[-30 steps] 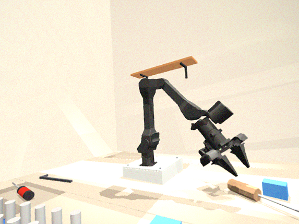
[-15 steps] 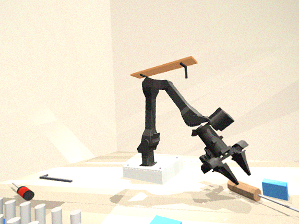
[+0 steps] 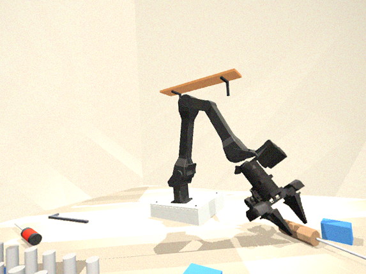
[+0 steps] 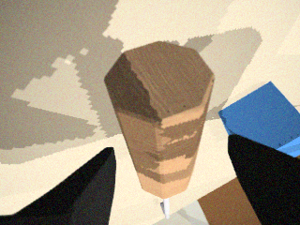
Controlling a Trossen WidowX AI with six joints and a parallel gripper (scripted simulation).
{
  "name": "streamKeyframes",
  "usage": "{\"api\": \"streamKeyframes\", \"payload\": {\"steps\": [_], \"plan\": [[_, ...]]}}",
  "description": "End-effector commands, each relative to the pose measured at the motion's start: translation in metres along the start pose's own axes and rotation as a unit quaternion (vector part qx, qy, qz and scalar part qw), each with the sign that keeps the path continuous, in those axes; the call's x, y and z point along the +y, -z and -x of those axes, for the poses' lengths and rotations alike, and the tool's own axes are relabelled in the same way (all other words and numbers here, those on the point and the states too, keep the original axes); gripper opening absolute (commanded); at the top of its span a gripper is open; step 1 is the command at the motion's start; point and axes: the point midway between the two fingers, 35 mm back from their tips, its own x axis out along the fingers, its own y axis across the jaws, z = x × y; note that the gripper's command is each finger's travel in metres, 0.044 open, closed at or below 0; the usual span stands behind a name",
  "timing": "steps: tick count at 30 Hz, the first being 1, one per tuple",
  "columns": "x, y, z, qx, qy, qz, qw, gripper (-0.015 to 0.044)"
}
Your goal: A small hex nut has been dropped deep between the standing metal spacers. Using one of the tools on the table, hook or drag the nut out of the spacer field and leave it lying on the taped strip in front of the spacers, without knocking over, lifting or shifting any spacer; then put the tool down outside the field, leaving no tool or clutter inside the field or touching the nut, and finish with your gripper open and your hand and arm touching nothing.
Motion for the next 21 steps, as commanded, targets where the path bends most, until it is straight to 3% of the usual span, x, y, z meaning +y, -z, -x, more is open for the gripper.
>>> {"api": "streamKeyframes", "payload": {"steps": [1,3,6,14,19,21], "plan": [[0.003,-0.005,-0.004,0.0,-0.002,0.002,1.0,0.028],[0.004,-0.005,-0.005,0.0,-0.002,0.002,1.0,0.028],[0.004,-0.005,-0.005,0.0,-0.002,0.002,1.0,0.0201],[0.004,-0.005,-0.005,0.0,-0.002,0.002,1.0,0.0148],[-0.006,0.007,0.008,0.025,0.008,0.002,1.0,0.0017],[-0.009,0.012,0.012,0.026,0.008,0.002,1.0,0.0]]}}
